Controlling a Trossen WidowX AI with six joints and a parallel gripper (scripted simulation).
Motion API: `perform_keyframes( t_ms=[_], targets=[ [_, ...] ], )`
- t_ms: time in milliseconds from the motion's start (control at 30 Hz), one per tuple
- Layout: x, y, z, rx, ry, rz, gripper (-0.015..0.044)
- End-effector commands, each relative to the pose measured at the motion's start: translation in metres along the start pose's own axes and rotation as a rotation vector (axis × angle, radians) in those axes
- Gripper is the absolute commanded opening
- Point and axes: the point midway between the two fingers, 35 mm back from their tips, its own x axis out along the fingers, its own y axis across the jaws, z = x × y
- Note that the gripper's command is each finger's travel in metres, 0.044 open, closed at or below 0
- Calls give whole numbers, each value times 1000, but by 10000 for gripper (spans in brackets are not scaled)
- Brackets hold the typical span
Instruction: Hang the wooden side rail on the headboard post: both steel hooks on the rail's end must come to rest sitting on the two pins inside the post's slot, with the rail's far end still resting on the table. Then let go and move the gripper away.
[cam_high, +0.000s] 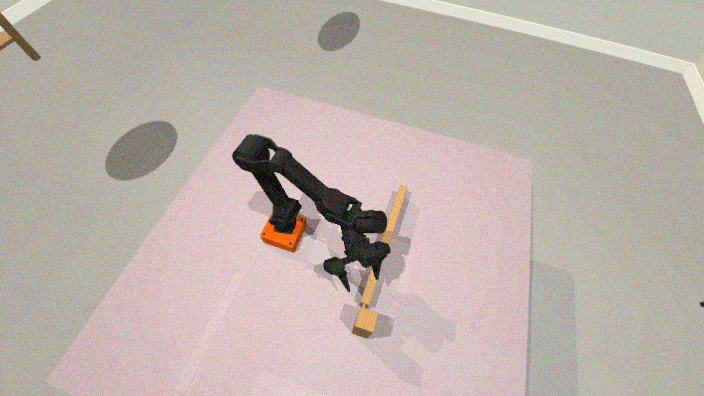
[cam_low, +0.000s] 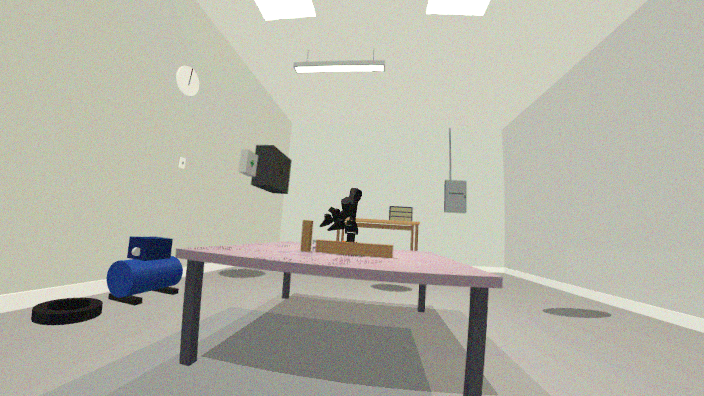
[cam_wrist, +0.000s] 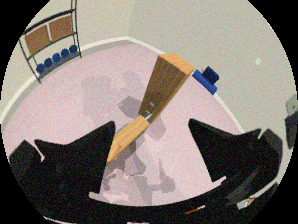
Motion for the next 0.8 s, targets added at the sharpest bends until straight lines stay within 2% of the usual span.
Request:
perform_keyframes(
  t_ms=[0, 367, 567, 767],
  targets=[
    [5, 9, 5, -289, 90, 45, 440],
    [10, 28, 12, -1104, 301, 325, 440],
    [7, 34, 15, -1494, 343, 571, 440],
    [0, 38, 19, -1832, 302, 870, 440]
  ],
)
